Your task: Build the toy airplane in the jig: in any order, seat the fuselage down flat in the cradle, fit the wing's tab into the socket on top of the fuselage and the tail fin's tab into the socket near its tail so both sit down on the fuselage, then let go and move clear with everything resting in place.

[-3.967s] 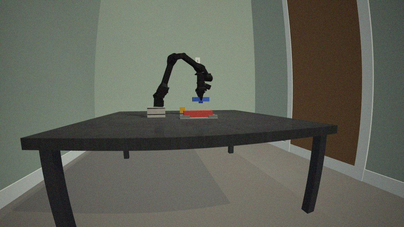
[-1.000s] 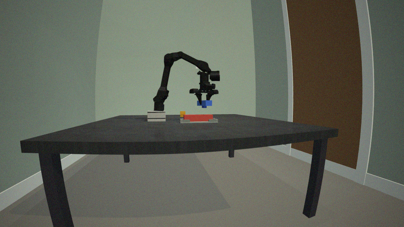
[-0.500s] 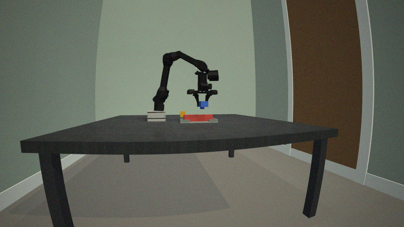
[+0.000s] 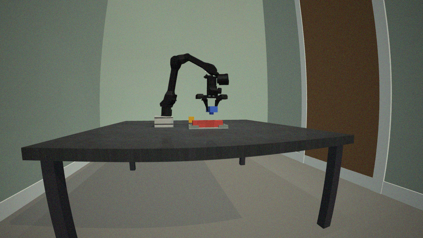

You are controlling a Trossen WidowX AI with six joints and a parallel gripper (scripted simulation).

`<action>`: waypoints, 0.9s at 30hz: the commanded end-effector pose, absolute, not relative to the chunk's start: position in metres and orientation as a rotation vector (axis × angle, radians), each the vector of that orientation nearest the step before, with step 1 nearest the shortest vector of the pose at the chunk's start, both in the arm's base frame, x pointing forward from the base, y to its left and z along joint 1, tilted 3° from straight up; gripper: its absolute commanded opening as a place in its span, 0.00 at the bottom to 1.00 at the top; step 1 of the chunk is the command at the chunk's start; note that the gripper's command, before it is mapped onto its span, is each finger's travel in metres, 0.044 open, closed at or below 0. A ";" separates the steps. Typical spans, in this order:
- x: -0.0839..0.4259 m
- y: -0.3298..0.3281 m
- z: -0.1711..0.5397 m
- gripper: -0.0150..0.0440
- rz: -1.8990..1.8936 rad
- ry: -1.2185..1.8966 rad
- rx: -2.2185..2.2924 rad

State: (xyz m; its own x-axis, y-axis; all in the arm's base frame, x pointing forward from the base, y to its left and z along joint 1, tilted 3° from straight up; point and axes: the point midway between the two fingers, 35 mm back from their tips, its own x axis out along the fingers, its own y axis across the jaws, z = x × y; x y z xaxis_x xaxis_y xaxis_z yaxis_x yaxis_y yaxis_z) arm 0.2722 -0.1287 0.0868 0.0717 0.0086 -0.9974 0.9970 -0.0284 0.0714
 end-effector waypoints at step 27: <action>0.276 -0.128 0.052 0.59 -1.172 1.146 1.276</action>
State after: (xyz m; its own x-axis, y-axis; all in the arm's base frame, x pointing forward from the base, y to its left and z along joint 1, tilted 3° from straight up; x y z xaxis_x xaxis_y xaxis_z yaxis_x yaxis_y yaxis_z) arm 0.2763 -0.1290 0.0593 0.0770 0.0064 -0.9970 0.9966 -0.0289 0.0768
